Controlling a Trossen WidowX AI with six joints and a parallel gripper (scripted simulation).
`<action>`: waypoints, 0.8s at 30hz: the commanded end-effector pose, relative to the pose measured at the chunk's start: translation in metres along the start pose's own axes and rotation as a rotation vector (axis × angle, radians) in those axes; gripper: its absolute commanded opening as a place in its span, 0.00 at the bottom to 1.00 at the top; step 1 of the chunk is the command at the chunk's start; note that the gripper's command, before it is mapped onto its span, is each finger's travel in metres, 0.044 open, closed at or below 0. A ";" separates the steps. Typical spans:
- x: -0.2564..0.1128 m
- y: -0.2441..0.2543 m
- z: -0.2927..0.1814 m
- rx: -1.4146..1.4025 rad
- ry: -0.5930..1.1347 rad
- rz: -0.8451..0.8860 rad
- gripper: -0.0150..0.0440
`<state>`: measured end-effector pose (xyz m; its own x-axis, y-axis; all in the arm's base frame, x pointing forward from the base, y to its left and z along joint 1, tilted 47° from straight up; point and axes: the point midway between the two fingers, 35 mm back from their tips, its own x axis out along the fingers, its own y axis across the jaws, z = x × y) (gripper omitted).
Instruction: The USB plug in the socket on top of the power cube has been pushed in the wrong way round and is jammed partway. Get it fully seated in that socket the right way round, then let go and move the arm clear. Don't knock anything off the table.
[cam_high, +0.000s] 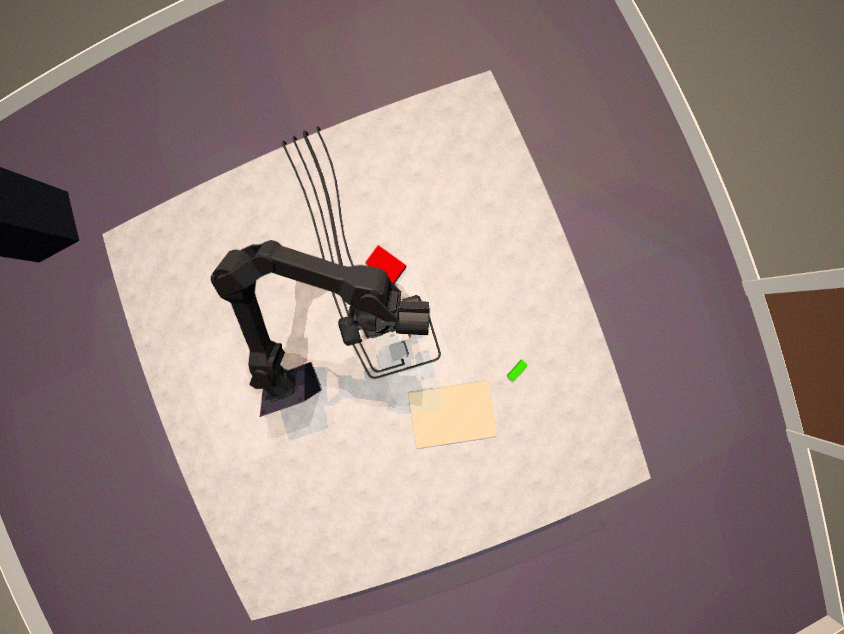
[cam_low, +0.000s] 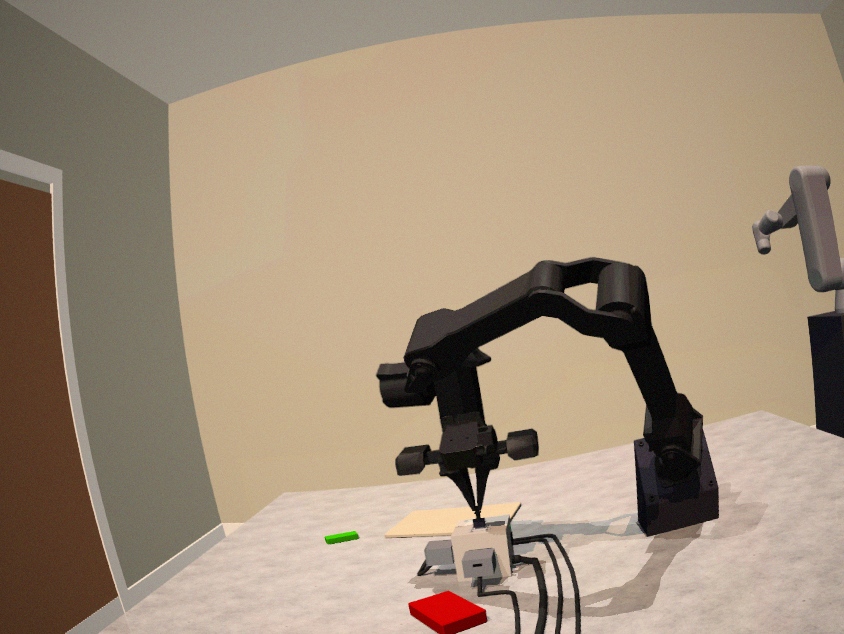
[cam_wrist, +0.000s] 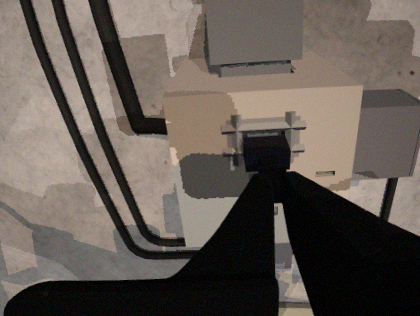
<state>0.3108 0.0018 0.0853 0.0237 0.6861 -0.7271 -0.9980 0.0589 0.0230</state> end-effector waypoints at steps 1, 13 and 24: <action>0.001 0.000 0.001 0.001 -0.002 -0.003 0.25; 0.002 0.000 0.001 0.001 -0.002 -0.003 0.25; 0.003 0.000 0.001 0.001 -0.002 -0.003 0.25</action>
<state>0.3107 0.0028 0.0836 0.0252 0.6851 -0.7280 -0.9978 0.0618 0.0236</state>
